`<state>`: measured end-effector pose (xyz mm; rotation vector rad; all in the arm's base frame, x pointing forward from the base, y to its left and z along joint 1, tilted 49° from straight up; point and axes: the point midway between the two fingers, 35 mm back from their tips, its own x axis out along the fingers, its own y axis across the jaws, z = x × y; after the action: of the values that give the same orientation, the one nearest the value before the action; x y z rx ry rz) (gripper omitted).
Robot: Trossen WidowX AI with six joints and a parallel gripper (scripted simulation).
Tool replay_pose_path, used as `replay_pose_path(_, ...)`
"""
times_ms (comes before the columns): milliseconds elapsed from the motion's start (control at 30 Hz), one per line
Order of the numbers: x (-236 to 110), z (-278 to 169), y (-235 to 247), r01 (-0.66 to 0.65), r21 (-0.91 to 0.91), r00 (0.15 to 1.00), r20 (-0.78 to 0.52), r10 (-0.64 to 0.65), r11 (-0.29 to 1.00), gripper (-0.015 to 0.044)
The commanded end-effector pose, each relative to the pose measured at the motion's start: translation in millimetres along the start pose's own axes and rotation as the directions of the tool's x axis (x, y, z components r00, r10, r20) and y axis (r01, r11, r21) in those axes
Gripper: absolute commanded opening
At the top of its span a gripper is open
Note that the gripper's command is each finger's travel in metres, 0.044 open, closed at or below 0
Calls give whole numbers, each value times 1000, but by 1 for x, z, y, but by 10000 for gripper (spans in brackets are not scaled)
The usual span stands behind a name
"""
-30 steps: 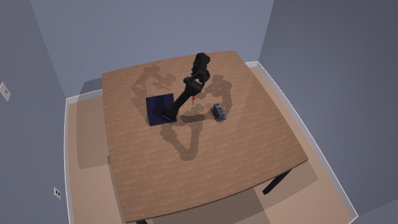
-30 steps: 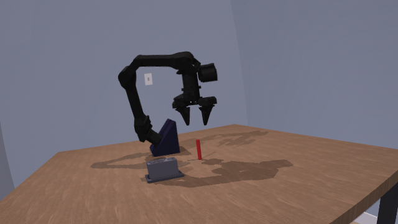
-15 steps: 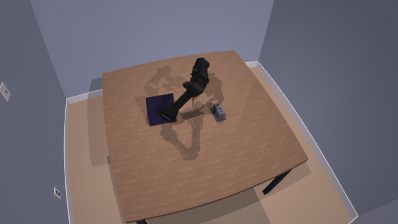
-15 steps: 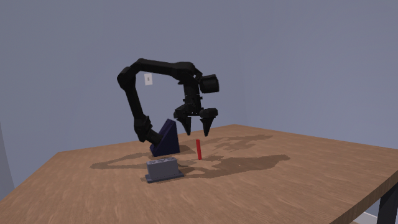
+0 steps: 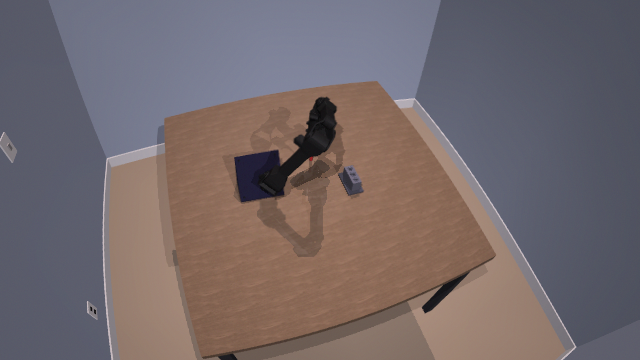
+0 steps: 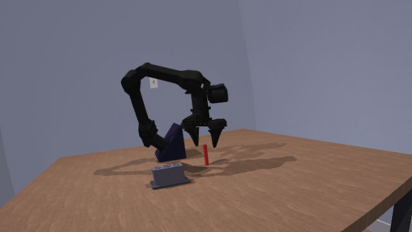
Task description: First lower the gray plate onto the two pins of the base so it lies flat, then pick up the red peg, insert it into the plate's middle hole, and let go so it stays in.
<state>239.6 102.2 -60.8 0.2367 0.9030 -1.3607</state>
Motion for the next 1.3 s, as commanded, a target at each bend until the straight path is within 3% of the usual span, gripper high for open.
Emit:
replay_pose_path(0,8,0,-2,3,-7,1000,7,-3,1000,440)
replay_pose_path(533,31,1,-3,4,-7,1000,8,-4,1000,440)
replay_pose_path(1067,31,1,-3,4,-7,1000,8,-4,1000,20)
replay_pose_path(1267,31,1,-3,4,-7,1000,8,-4,1000,0)
